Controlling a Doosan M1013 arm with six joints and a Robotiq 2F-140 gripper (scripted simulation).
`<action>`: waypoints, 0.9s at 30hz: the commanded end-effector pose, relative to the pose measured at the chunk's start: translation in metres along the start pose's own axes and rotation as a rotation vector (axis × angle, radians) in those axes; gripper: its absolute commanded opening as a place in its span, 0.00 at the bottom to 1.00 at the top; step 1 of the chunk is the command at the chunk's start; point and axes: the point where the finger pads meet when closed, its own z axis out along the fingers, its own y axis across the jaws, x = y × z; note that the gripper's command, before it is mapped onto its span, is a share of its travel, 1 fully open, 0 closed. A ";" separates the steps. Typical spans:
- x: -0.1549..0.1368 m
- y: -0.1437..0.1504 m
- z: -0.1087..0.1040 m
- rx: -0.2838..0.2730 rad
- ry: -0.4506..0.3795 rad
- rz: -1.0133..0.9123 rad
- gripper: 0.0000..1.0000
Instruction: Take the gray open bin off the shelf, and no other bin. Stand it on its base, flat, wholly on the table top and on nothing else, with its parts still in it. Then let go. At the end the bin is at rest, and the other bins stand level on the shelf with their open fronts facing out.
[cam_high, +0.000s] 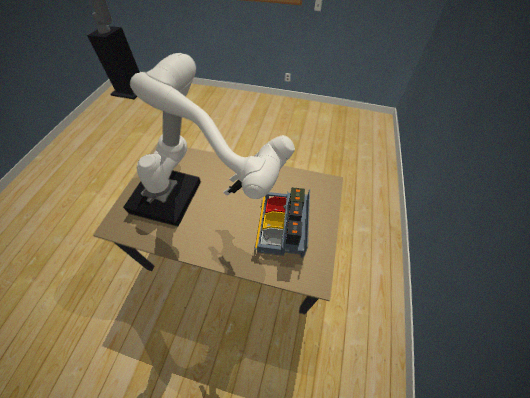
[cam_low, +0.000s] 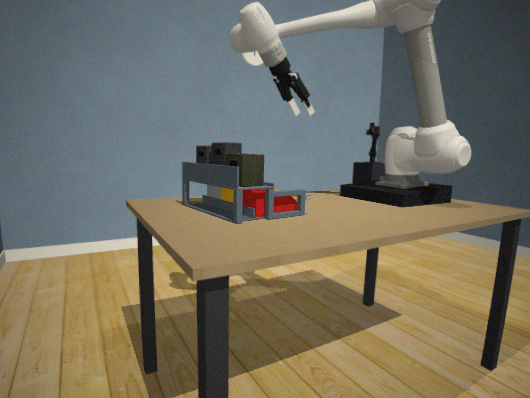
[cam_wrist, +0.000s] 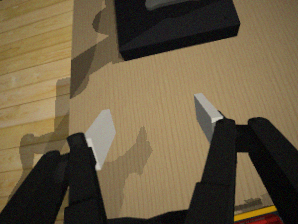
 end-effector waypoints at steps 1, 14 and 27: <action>0.023 -0.003 -0.027 0.001 0.000 0.000 0.57; 0.029 -0.004 -0.035 0.001 0.000 0.000 0.57; 0.055 -0.007 -0.065 0.001 0.000 0.000 0.57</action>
